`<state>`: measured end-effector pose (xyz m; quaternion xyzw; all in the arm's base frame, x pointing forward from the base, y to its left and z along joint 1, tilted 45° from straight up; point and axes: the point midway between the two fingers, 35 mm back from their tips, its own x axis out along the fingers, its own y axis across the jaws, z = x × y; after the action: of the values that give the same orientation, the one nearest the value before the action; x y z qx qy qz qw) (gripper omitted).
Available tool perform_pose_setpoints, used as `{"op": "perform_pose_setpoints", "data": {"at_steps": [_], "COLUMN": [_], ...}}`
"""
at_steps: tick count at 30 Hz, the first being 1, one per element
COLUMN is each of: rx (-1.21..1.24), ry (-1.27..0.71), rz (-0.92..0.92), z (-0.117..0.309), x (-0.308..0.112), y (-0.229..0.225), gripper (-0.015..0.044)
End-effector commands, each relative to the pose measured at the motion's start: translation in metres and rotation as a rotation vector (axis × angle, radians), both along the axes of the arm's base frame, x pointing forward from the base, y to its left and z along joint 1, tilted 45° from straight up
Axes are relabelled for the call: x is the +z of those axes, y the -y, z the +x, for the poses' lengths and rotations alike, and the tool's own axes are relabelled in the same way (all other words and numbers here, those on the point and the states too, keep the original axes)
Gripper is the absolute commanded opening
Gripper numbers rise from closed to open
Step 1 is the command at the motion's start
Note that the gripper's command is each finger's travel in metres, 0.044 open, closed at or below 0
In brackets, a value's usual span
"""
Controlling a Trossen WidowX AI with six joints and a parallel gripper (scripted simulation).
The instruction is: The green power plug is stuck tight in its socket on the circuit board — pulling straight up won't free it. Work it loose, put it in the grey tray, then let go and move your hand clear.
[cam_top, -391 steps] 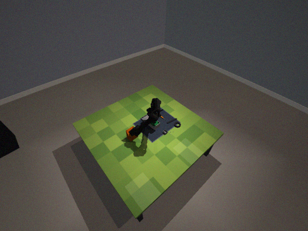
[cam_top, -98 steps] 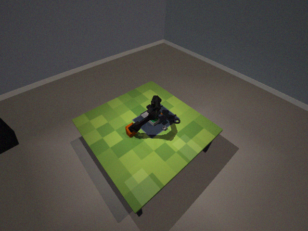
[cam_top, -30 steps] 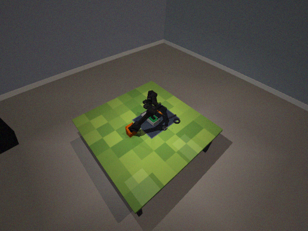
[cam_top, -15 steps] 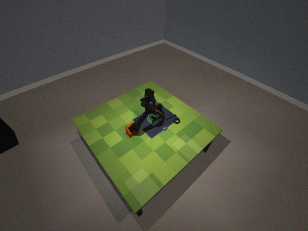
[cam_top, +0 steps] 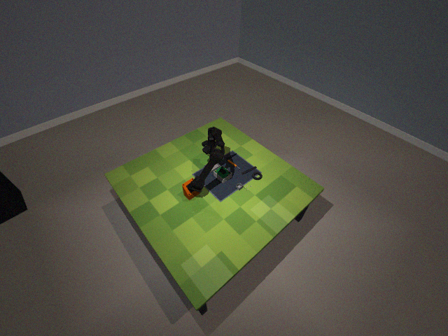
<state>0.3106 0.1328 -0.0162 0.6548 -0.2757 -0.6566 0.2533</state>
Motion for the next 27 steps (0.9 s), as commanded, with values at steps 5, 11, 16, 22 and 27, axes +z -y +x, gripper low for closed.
{"op": "perform_pose_setpoints", "data": {"at_steps": [5,11,16,22,27], "rx": [-0.004,-0.004,-0.004,-0.004,-0.004], "ry": [0.000,0.000,0.000,0.000,0.000], "rz": [0.002,0.001,0.001,0.002,0.002], "z": [0.000,-0.001,-0.001,0.000,0.000], "x": [-0.018,-0.026,-0.027,-0.034,-0.040], "y": [0.014,0.023,0.024,0.030,0.035], "gripper": [0.0000,0.0000,0.0000,0.0000,0.0000]}}
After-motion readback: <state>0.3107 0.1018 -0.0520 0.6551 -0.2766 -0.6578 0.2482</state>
